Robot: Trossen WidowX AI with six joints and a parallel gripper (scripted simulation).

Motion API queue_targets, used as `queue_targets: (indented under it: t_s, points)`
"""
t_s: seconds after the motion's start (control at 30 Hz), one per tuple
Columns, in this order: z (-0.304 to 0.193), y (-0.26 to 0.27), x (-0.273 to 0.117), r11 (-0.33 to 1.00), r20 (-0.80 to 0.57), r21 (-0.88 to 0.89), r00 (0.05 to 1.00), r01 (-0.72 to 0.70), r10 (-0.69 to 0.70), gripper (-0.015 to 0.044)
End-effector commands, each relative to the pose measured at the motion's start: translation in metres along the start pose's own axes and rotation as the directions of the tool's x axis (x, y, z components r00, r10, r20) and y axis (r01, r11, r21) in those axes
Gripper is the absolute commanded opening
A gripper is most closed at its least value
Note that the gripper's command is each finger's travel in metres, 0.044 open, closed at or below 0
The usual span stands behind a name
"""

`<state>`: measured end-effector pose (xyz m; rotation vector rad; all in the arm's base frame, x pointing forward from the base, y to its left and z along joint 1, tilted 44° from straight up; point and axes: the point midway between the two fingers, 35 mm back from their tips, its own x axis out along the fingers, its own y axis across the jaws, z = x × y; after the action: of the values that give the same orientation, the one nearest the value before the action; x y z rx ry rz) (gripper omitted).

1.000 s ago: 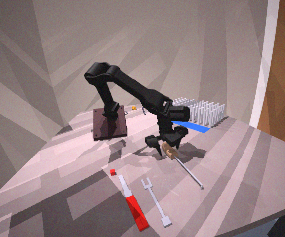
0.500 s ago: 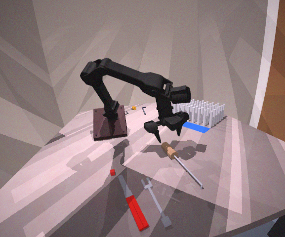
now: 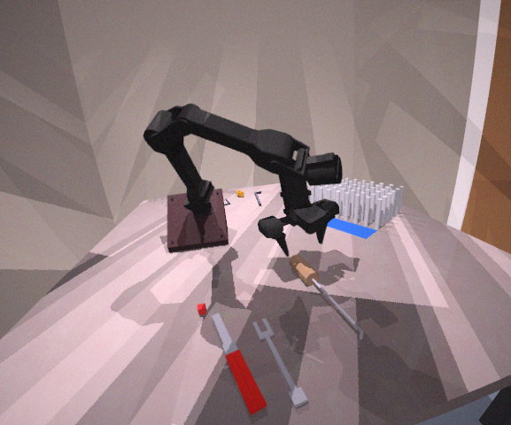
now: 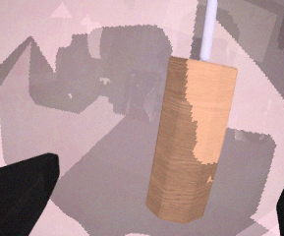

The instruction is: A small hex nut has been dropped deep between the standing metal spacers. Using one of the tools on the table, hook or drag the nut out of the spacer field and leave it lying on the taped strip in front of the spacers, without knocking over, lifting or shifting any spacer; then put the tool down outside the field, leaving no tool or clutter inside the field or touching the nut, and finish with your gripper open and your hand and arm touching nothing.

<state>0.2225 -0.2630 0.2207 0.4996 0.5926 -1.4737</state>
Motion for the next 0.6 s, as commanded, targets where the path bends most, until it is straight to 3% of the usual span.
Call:
queue_targets:
  t_s: [0.0,0.1,0.23,0.4,0.57]
  points:
    - [0.0009,0.0009,0.001,0.993,0.025,-0.118,1.0,0.005,-0.002,0.044]
    - [0.0016,0.0036,0.0033,0.924,0.072,-0.38,0.997,0.03,-0.003,0.044]
    - [0.0021,0.0065,0.0055,0.729,0.134,-0.677,0.991,0.095,-0.005,0.044]
    - [0.0018,0.0086,0.0068,0.361,0.207,-0.912,0.978,0.197,-0.01,0.044]
    - [0.0007,0.0091,0.0068,-0.076,0.275,-0.959,0.961,0.273,-0.02,0.044]
